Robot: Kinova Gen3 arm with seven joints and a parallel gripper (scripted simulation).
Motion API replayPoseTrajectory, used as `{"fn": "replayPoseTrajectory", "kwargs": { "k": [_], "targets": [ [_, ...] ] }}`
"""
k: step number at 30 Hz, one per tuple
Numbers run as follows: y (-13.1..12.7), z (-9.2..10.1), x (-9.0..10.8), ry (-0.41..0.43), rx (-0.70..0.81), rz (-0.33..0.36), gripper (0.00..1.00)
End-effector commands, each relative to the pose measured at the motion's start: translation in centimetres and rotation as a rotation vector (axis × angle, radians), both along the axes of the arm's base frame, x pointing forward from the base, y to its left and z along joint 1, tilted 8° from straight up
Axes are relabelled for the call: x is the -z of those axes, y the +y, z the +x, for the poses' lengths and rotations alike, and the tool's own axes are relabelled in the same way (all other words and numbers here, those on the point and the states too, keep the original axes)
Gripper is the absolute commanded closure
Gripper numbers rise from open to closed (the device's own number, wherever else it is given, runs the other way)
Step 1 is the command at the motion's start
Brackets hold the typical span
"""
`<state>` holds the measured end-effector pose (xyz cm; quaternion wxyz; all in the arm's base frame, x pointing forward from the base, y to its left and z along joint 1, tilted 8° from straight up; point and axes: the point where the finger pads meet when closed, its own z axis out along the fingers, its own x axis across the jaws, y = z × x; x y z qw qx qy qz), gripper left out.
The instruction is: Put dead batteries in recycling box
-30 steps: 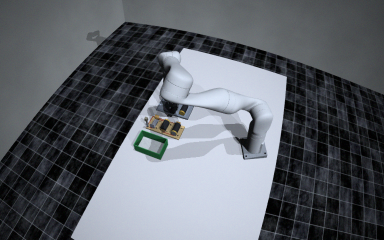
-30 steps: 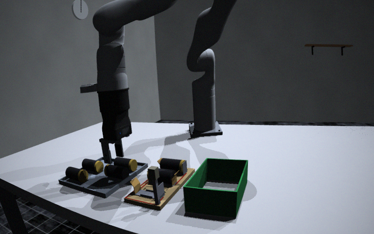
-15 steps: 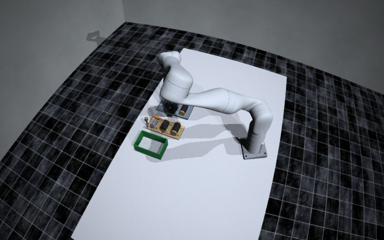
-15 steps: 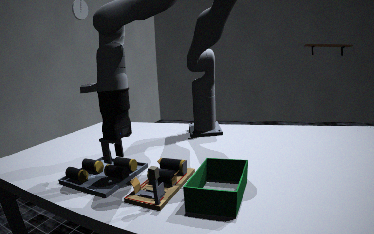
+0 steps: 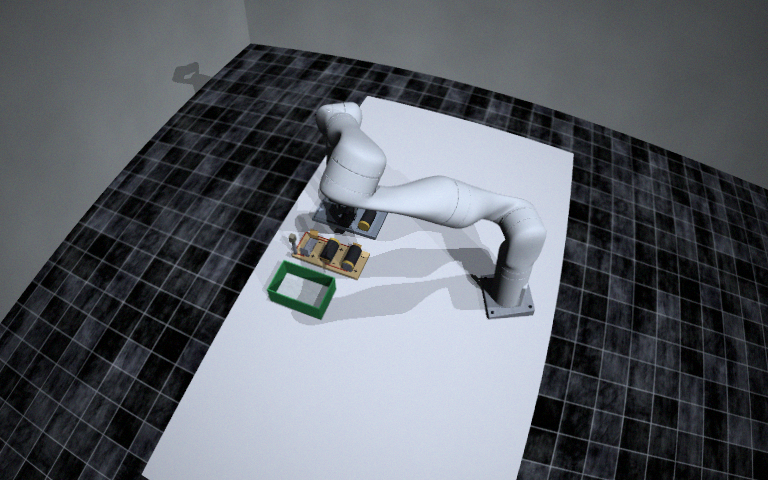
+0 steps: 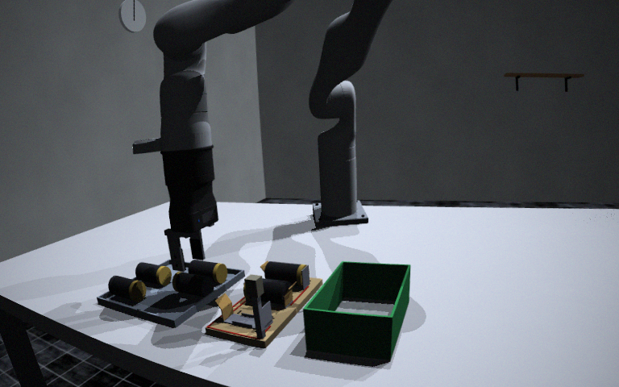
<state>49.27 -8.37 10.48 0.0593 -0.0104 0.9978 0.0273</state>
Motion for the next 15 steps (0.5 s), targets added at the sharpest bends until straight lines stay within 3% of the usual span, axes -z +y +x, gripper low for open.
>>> {"fn": "replayPoseTrajectory", "kwargs": {
  "k": [1, 11, 15],
  "targets": [
    [0.0, 0.1, 0.2, -0.001, 0.0, 0.0, 0.1],
    [0.2, 0.4, 3.1, -0.001, 0.0, 0.0, 0.1],
    [0.2, 0.4, 3.4, -0.001, 0.0, 0.0, 0.1]
  ]
}}
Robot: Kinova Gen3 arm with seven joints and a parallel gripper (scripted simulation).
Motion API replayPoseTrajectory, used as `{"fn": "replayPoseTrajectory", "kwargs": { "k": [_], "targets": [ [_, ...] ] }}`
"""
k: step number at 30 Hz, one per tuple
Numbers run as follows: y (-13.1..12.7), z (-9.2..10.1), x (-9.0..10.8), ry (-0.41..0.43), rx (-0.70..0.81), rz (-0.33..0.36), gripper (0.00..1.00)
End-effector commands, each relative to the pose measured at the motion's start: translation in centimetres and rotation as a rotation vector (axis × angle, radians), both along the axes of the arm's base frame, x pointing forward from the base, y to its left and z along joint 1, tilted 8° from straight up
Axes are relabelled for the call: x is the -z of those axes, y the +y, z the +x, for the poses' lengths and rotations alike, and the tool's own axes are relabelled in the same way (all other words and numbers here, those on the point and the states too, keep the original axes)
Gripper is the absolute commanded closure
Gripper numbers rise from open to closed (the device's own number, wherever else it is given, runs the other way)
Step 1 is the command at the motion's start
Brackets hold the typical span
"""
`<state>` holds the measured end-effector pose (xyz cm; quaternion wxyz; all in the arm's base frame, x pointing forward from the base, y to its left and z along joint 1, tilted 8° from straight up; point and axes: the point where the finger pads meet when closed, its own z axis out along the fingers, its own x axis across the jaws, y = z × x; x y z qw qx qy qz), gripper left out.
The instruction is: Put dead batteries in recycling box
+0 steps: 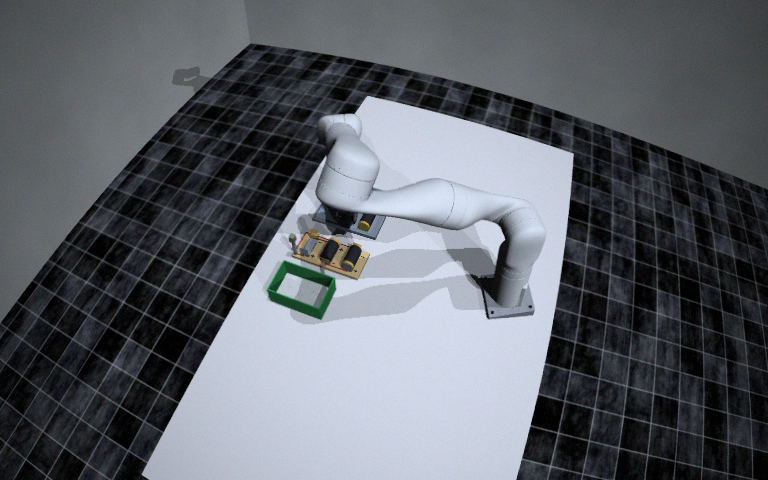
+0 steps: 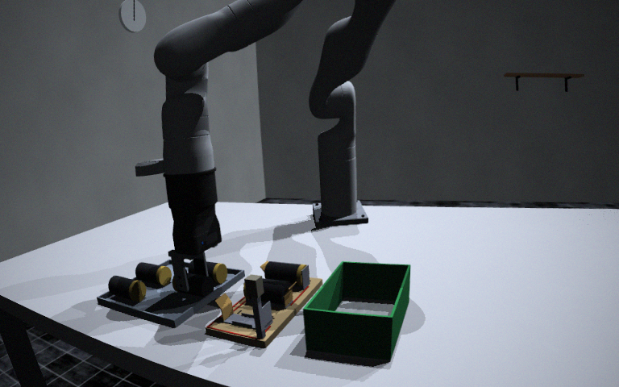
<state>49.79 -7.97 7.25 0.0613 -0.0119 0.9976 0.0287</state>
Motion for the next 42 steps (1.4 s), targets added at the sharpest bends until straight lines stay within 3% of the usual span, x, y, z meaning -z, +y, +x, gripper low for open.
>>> {"fn": "replayPoseTrajectory", "kwargs": {
  "k": [1, 20, 21, 42],
  "targets": [
    [-0.22, -0.08, 0.14, 0.003, 0.003, -0.003, 0.1],
    [-0.17, 0.04, 1.13, 0.003, 0.003, -0.003, 0.1],
    [-0.17, 0.04, 1.13, 0.003, 0.003, -0.003, 0.43],
    [-0.17, 0.04, 1.13, 0.003, 0.003, -0.003, 0.43]
  ]
}}
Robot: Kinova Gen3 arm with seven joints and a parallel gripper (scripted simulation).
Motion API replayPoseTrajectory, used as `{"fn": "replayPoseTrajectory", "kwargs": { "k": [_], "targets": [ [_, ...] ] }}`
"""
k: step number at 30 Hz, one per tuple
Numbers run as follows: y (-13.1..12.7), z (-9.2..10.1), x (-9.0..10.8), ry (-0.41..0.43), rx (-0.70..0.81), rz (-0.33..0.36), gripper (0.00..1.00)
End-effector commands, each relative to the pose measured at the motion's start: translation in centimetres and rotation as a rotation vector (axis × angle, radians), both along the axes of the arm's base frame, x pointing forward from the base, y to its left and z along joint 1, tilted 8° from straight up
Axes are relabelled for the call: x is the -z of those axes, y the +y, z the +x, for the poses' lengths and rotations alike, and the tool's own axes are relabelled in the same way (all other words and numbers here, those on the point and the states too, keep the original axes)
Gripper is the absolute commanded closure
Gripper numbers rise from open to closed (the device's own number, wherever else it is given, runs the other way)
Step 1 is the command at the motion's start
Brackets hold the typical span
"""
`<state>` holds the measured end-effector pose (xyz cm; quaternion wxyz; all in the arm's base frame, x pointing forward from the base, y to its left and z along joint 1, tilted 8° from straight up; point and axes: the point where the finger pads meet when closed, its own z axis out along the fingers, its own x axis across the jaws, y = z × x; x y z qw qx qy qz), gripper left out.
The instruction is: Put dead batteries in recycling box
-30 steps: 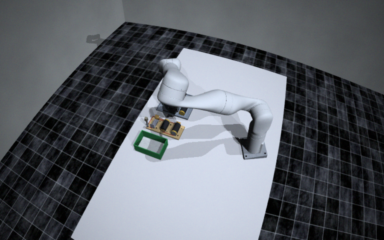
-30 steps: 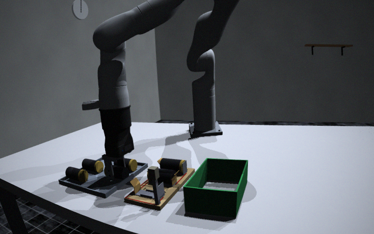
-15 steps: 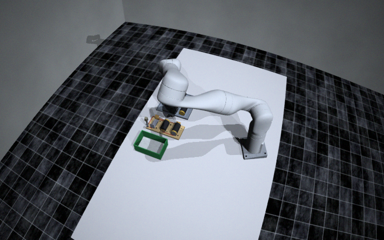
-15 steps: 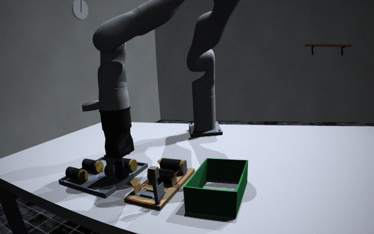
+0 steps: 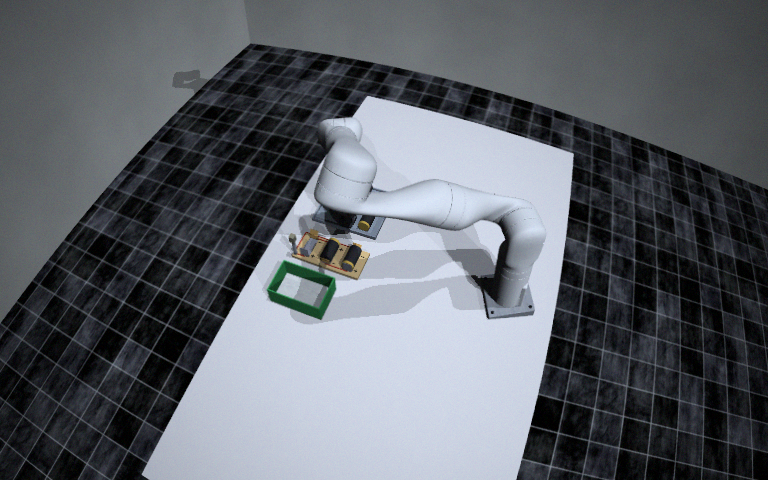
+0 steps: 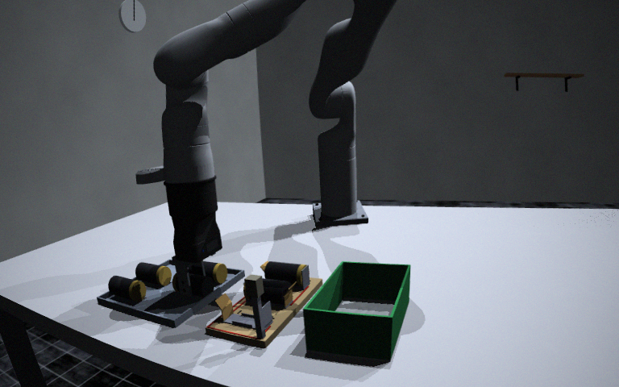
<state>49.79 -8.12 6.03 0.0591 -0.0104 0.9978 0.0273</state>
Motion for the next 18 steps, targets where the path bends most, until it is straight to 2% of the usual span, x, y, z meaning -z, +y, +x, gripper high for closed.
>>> {"fn": "replayPoseTrajectory", "kwargs": {
  "k": [1, 11, 16, 18],
  "targets": [
    [0.0, 0.0, -0.1, -0.002, 0.0, 0.0, 0.43],
    [0.0, 0.0, -0.1, -0.002, 0.0, 0.0, 0.43],
    [-0.1, -0.1, -1.6, -0.002, 0.0, 0.0, 0.43],
    [-0.1, -0.1, -1.6, -0.002, 0.0, 0.0, 0.43]
  ]
}}
